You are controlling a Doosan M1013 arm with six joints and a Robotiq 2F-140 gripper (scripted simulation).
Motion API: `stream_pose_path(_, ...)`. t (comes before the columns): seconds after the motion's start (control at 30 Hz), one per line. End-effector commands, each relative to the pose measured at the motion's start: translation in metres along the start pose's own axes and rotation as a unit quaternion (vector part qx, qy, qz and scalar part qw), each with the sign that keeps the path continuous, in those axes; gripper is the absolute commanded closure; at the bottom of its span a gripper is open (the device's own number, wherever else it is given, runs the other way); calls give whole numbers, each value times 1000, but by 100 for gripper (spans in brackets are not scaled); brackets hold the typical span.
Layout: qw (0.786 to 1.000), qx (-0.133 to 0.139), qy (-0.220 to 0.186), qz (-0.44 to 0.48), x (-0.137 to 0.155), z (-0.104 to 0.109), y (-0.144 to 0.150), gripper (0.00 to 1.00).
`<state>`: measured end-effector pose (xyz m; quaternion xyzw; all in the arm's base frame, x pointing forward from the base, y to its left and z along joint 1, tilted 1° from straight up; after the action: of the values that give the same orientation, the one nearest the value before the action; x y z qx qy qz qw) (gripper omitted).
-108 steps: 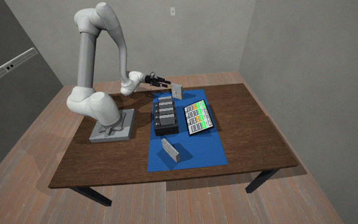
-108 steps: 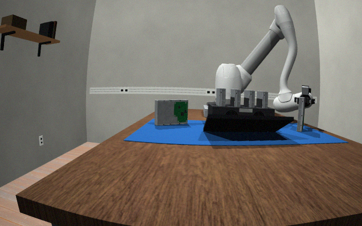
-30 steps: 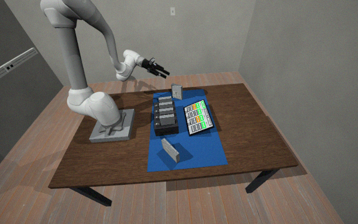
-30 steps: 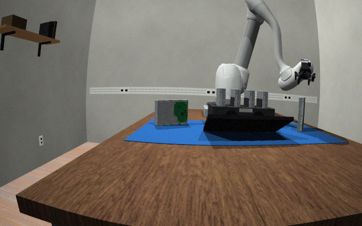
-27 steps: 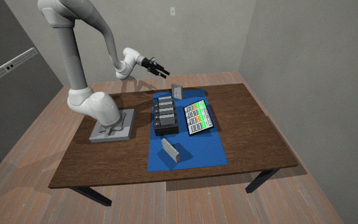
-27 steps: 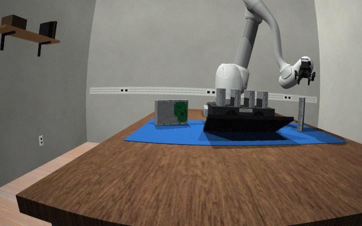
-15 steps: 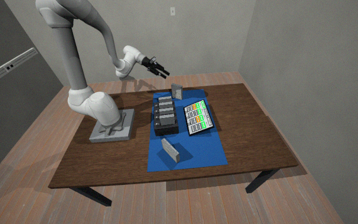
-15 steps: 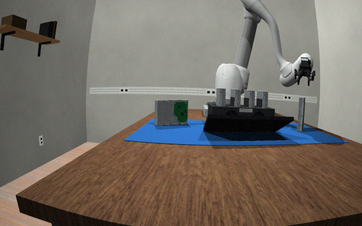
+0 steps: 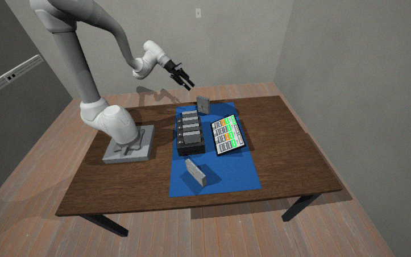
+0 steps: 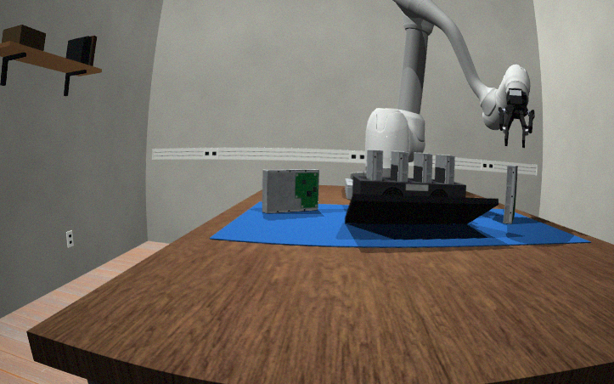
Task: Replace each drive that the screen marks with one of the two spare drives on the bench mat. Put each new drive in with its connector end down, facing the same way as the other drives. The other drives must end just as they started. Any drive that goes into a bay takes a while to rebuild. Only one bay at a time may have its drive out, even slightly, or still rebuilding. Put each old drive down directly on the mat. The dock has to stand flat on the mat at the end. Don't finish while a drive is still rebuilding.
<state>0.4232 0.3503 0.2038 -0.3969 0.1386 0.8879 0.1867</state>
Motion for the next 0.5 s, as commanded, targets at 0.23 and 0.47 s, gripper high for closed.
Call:
stream_pose_path(0.23,999,-7,-43,1,-2,1,0,60)
stream_pose_path(0.47,998,-7,-67,2,-3,-1,1,60)
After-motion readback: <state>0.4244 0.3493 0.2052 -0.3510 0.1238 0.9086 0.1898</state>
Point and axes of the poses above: the point where the finger pads meet when closed, its own z axis back along the fingers, its own y axis across the jaws, x = y × z, the point moved 2 cm from there along z, back along the fingers, and after that the axes turned 8 degrees about z, right-handed, at the moved point
